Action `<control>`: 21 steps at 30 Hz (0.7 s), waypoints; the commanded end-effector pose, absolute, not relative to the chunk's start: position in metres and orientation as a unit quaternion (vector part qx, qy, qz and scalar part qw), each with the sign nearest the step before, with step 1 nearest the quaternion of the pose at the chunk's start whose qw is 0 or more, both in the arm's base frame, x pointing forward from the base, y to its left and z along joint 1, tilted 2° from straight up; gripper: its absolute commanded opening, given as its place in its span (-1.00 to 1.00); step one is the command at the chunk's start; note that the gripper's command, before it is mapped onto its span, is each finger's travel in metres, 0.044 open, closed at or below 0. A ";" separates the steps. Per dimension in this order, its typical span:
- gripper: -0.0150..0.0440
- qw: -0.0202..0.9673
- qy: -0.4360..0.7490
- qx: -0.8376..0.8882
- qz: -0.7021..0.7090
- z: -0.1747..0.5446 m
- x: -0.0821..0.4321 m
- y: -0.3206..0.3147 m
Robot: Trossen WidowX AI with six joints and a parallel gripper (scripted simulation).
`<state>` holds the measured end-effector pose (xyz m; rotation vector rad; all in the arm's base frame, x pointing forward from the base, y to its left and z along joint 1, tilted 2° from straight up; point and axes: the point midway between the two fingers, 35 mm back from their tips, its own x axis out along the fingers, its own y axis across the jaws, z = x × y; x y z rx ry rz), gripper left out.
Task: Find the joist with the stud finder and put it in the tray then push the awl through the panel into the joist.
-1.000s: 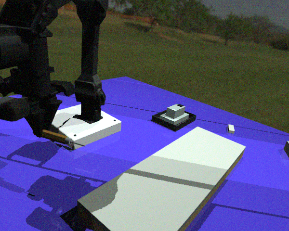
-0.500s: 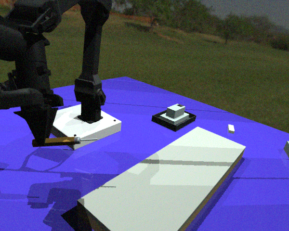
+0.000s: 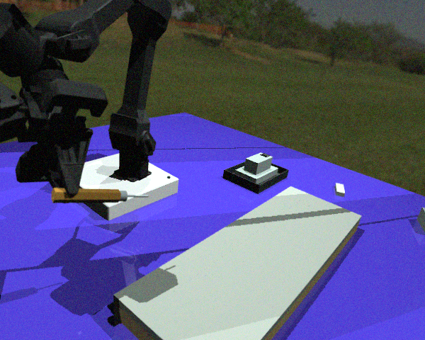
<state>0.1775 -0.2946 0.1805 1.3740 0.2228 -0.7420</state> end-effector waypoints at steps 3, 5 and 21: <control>-0.49 0.818 0.084 0.505 -0.262 0.201 0.184 -0.287; -0.49 0.851 0.079 0.460 -0.240 0.207 0.185 -0.284; -0.49 0.997 0.025 0.026 -0.072 0.245 0.184 -0.229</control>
